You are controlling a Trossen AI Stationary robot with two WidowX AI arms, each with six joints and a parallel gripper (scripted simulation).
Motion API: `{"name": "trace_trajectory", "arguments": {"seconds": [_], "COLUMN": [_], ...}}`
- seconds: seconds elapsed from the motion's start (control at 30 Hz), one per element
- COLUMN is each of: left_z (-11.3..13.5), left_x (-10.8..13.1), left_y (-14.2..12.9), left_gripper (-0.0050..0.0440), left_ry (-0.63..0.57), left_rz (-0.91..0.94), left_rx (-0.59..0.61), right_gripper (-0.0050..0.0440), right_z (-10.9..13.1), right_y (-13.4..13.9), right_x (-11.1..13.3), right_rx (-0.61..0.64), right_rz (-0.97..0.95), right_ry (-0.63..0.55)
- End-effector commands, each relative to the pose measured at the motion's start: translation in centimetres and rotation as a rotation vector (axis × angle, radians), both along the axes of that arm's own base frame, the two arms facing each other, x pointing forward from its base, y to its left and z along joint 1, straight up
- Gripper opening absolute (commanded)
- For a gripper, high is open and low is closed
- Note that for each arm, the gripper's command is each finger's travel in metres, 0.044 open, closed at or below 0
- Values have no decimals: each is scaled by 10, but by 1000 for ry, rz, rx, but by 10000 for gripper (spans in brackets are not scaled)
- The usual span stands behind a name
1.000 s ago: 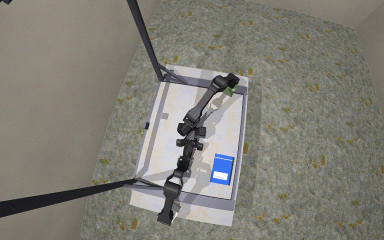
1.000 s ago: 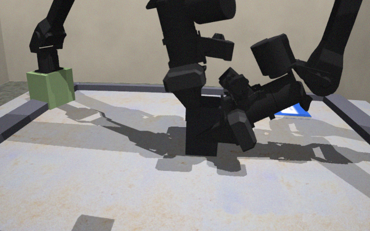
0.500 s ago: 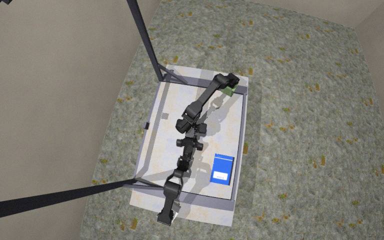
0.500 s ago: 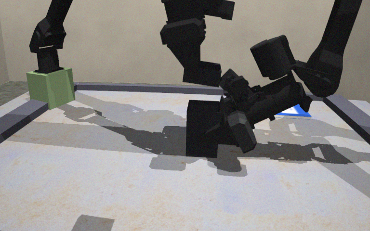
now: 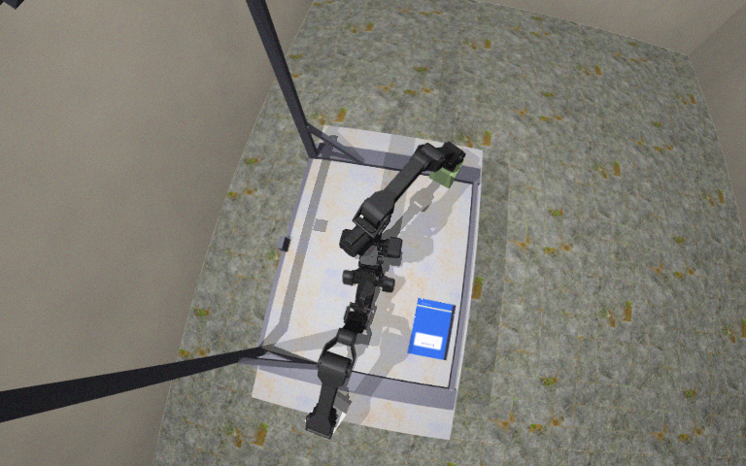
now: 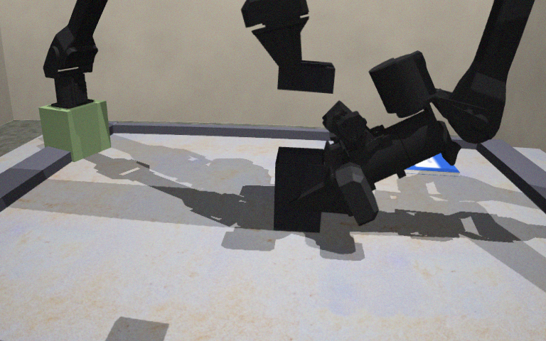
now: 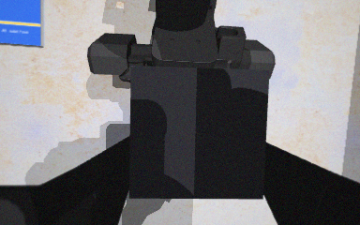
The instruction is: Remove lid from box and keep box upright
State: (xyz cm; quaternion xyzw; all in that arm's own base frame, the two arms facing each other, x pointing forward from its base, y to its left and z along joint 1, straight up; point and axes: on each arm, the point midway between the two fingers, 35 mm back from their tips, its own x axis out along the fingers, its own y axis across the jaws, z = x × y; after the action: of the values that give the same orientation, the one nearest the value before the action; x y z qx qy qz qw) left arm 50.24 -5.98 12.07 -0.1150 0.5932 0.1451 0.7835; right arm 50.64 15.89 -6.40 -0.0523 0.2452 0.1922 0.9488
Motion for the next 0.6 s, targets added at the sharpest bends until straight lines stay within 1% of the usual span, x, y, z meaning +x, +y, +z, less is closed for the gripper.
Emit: {"name": "trace_trajectory", "arguments": {"seconds": [0.0,0.03,0.1,0.17,0.3,0.33,0.37,0.4,0.43,0.53,0.57], "left_z": [7,7,7,12,12,12,12,16,11,-5,-10], "left_x": [2,2,2,2,0,0,0,-1,-2,-9,-12], "left_y": [1,1,1,1,1,1,1,9,16,36,43], "left_gripper": [-50,-50,-50,-50,-50,-50,-50,-50,-50,-50,-50], "left_ry": [-12,-12,-12,-23,-20,-20,-20,-39,-38,-36,-35], "left_rz": [0,0,0,0,0,0,0,-2,-2,-2,-2], "left_rx": [1,1,1,-1,-2,-2,-2,-6,-6,-4,-3], "right_gripper": [168,192,192,240,336,349,349,349,349,421,440], "right_z": [5,5,5,5,5,5,5,-4,-4,3,14], "right_y": [2,2,2,2,2,2,2,1,1,0,-1], "right_x": [2,2,2,2,2,2,2,-1,0,-2,-3], "right_rx": [5,5,5,5,5,5,5,4,4,4,10], "right_rz": [1,1,1,1,1,1,1,-2,-1,3,3], "right_ry": [-9,-9,-9,-9,-9,-9,-9,10,10,0,-17]}}
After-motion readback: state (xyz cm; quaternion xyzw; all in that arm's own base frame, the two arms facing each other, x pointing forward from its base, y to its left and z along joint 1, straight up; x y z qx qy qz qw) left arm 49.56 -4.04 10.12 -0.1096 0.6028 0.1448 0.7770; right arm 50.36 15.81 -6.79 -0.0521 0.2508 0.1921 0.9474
